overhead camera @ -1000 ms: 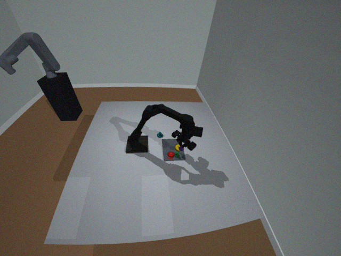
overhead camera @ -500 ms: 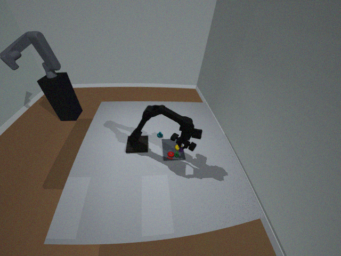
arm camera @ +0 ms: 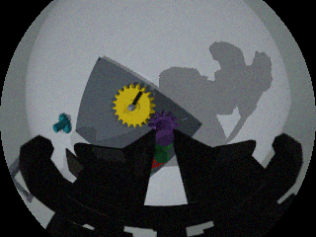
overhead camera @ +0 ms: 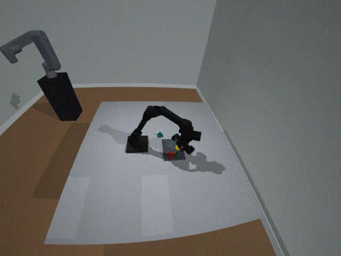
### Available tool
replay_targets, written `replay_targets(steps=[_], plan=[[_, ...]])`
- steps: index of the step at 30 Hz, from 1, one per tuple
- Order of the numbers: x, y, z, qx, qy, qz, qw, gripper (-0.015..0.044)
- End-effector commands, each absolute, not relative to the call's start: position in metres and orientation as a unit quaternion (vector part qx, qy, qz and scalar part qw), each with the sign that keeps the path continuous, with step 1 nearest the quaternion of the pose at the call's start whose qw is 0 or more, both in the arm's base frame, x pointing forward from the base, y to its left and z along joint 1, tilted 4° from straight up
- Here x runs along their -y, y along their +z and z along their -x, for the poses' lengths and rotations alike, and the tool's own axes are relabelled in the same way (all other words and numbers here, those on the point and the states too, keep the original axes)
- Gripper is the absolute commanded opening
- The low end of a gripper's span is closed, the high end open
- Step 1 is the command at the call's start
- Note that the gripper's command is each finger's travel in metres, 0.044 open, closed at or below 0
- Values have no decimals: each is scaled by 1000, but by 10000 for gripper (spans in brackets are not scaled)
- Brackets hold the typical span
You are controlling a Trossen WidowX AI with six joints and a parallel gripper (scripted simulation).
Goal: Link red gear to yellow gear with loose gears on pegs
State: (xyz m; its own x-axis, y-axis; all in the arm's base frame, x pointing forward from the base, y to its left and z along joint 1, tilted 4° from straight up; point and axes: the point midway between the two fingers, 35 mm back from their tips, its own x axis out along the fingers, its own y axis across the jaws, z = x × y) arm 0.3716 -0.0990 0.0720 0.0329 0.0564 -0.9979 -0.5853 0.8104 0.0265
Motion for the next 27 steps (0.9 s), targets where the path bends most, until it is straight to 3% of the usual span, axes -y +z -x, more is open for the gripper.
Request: replay_targets(steps=[1, 27], plan=[[99, 66, -370, -668, 200, 166, 697, 0], [99, 65, -371, -606, 345, 317, 642, 0]])
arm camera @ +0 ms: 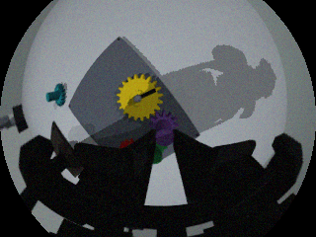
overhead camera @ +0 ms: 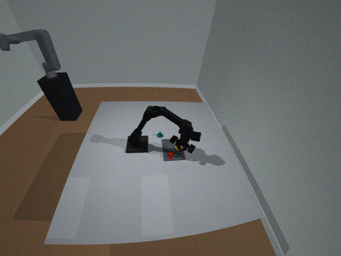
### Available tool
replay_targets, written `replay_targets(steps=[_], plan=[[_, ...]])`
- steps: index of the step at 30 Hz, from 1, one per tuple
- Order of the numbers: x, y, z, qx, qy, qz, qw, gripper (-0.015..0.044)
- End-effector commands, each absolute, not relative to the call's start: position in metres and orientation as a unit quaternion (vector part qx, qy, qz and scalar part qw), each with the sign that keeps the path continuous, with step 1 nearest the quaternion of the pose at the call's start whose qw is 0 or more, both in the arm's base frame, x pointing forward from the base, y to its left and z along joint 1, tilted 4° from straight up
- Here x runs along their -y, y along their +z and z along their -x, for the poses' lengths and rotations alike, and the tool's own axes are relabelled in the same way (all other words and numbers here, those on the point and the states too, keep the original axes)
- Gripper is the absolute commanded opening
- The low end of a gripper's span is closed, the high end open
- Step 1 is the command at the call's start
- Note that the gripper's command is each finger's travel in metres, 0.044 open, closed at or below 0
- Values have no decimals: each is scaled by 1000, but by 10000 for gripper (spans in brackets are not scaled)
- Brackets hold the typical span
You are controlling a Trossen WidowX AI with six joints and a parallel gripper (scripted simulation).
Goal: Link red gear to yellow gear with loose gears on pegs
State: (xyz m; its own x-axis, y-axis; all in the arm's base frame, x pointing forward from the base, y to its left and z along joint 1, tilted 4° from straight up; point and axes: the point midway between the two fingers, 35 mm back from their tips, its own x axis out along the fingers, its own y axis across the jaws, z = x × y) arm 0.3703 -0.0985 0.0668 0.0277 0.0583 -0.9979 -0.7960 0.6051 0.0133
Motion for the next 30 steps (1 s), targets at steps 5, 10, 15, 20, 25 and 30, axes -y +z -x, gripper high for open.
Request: replay_targets(steps=[5, 10, 15, 20, 25, 30], plan=[[99, 65, -371, -616, 328, 300, 651, 0], [98, 64, -371, -633, 292, 262, 667, 0], [98, 63, -370, -652, 248, 215, 684, 0], [98, 62, -370, -667, 203, 169, 696, 0], [99, 61, -371, -673, 183, 147, 701, 0], [98, 61, -371, -670, 195, 160, 698, 79]])
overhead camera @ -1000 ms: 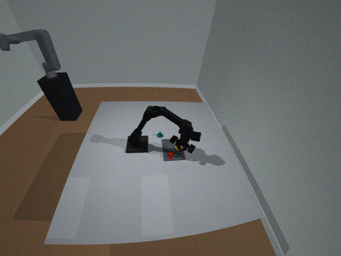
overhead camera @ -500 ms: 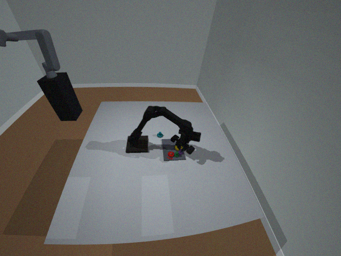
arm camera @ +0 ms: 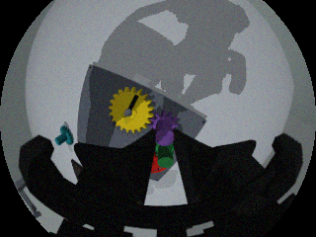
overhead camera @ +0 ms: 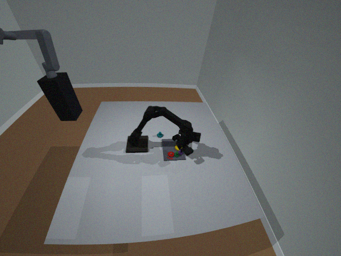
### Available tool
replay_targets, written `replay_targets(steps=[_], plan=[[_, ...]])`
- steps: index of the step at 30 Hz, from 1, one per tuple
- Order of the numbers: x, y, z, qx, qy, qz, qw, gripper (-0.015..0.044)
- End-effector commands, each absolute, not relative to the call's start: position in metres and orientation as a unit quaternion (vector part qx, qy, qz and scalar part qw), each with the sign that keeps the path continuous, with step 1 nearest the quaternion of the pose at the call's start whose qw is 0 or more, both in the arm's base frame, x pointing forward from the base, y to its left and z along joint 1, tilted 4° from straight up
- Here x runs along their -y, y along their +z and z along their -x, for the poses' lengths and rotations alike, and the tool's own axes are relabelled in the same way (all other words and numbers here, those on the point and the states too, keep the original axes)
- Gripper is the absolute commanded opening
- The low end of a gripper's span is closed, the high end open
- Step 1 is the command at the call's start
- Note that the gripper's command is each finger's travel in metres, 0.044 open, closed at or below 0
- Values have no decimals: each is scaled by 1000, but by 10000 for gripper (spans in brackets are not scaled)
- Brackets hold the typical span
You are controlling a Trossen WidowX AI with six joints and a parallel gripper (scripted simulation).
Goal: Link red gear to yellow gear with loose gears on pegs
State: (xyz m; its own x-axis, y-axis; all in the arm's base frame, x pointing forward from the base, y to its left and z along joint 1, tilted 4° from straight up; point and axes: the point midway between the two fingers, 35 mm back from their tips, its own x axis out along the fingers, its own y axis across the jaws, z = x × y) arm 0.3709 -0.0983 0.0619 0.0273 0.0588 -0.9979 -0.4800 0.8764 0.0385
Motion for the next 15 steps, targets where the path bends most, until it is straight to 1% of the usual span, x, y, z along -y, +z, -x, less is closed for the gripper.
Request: replay_targets(steps=[1, 2, 3, 8, 15], plan=[[98, 62, -371, -668, 200, 166, 697, 105], [98, 62, -371, -666, 206, 172, 696, 131], [98, 63, -371, -664, 214, 180, 694, 140], [99, 71, -371, -657, 235, 202, 688, 140], [101, 109, -369, -645, 265, 234, 678, 140]])
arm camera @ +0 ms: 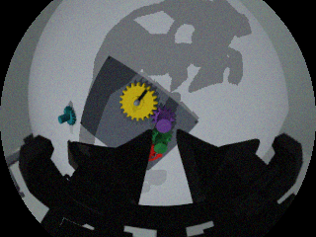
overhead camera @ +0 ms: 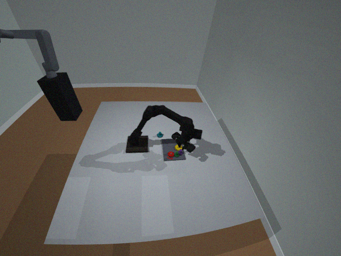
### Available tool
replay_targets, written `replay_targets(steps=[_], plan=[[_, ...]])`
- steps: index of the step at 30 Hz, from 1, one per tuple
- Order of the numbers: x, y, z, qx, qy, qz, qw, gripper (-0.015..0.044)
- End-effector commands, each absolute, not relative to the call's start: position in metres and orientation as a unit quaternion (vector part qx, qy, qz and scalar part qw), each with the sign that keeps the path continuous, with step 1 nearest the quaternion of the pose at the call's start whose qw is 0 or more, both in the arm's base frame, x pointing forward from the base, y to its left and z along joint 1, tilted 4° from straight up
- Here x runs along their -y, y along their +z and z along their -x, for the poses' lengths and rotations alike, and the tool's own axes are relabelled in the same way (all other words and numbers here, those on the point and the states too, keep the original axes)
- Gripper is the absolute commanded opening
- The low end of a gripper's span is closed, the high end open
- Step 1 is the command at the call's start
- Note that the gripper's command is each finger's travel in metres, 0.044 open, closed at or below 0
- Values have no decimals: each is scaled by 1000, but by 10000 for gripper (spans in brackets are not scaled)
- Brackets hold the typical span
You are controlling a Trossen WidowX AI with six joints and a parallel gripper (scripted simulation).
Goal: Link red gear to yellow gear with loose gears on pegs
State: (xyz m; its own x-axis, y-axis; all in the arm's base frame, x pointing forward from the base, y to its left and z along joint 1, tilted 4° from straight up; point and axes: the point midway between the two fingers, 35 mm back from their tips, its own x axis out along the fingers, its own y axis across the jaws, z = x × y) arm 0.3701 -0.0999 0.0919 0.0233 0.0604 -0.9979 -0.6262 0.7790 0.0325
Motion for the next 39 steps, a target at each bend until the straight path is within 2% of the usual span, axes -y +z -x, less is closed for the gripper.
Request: replay_targets(steps=[1, 2, 8, 13, 14, 39], plan=[[101, 110, -369, -645, 266, 235, 677, 140], [101, 110, -369, -645, 266, 235, 677, 140], [102, 150, -365, -647, 256, 225, 682, 298], [102, 152, -365, -647, 256, 225, 682, 429], [102, 152, -365, -647, 256, 225, 682, 440], [102, 152, -365, -647, 256, 225, 682, 440]])
